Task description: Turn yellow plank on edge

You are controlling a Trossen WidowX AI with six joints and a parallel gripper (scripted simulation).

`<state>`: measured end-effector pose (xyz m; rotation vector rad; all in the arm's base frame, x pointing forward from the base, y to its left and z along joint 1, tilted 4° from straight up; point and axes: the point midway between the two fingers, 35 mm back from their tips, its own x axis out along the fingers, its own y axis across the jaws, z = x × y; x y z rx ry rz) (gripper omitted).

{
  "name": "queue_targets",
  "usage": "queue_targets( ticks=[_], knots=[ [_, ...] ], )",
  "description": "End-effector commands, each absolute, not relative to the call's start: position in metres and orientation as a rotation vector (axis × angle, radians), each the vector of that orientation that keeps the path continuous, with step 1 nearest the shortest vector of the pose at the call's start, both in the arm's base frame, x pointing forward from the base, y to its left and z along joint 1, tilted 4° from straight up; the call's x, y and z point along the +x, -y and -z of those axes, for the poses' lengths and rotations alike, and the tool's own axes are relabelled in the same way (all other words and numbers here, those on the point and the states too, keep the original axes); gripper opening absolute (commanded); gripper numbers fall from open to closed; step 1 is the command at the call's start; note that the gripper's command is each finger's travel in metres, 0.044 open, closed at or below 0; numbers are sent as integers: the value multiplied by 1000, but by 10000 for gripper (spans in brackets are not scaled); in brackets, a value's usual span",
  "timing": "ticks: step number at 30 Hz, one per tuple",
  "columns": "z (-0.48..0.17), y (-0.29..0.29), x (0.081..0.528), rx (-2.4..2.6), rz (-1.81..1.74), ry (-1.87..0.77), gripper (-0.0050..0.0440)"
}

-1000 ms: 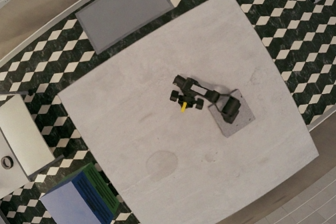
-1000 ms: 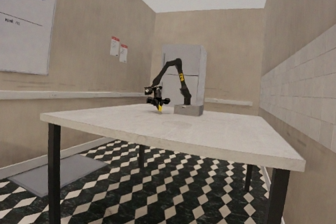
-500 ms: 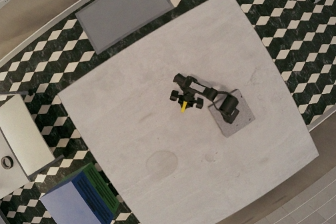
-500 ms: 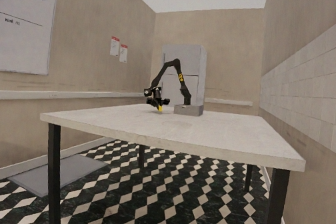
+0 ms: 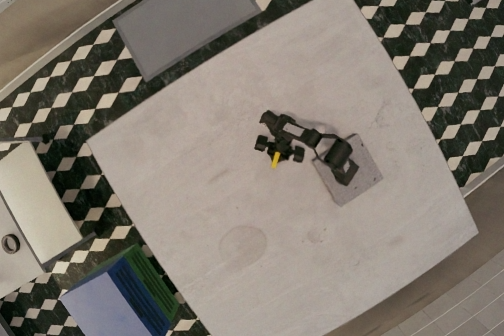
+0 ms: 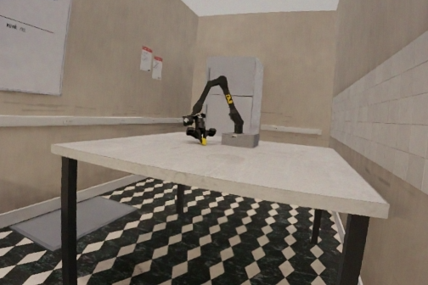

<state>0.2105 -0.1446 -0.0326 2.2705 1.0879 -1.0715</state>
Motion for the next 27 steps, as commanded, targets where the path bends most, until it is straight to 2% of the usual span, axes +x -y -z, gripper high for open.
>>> queue_targets(
  ticks=[1,27],
  knots=[
    [37,145,210,2271,1067,-1085,42],
    [40,146,211,2269,1065,-1082,42]
  ],
)
